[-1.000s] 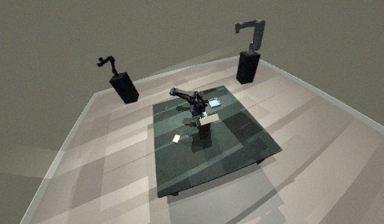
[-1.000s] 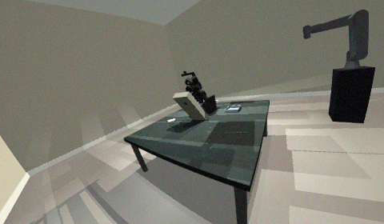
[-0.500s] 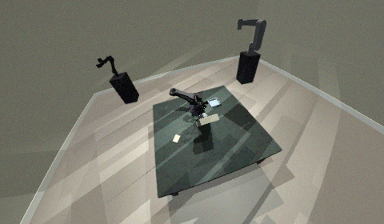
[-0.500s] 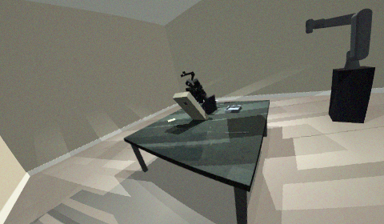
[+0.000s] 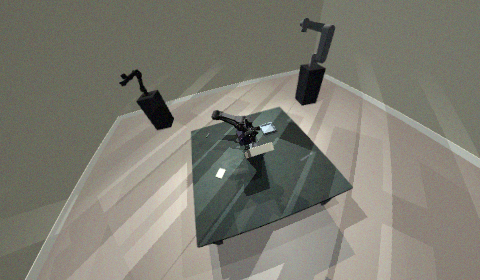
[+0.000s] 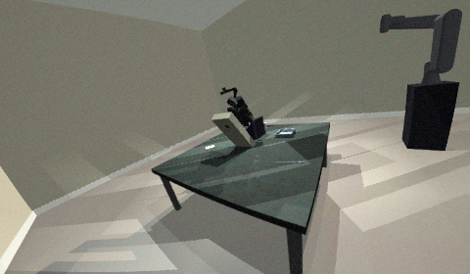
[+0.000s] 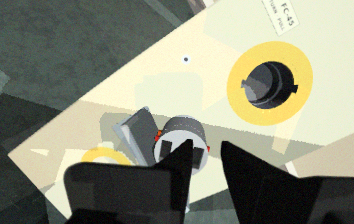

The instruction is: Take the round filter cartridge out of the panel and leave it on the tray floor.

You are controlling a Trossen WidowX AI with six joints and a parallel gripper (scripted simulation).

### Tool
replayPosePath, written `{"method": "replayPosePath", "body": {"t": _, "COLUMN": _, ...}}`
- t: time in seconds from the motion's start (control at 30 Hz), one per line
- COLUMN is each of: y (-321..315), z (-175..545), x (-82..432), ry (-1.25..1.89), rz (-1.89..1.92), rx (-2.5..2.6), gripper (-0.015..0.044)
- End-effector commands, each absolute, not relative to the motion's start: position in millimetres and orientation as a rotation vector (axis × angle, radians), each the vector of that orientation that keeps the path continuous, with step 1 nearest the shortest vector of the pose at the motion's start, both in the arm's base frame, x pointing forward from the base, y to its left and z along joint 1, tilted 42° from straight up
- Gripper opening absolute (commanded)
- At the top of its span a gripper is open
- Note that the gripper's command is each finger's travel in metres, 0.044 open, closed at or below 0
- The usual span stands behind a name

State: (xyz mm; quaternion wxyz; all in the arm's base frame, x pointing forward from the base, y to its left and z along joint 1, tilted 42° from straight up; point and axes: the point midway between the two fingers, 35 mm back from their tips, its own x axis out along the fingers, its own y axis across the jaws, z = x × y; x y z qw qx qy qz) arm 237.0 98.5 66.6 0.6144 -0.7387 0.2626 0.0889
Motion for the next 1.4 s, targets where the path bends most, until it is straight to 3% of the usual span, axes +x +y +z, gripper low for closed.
{"method": "replayPosePath", "body": {"t": 0.0, "y": 120, "z": 88, "x": 251, "ry": 0.593, "rz": 0.201, "rx": -1.689, "gripper": 0.01}}
{"method": "replayPosePath", "body": {"t": 0.23, "y": 144, "z": 114, "x": 266, "ry": 0.592, "rz": 0.201, "rx": -1.688, "gripper": 0.01}}
{"method": "replayPosePath", "body": {"t": 0.6, "y": 194, "z": 172, "x": 259, "ry": 0.579, "rz": 0.2, "rx": -1.672, "gripper": 0.0389}}
{"method": "replayPosePath", "body": {"t": 0.73, "y": 179, "z": 152, "x": 258, "ry": 0.664, "rz": 0.152, "rx": -1.492, "gripper": 0.0305}}
{"method": "replayPosePath", "body": {"t": 1.07, "y": 109, "z": 82, "x": 232, "ry": 0.958, "rz": -0.221, "rx": -0.767, "gripper": 0.0305}}
{"method": "replayPosePath", "body": {"t": 1.37, "y": 104, "z": 79, "x": 230, "ry": 0.972, "rz": -0.256, "rx": -0.72, "gripper": 0.0305}}
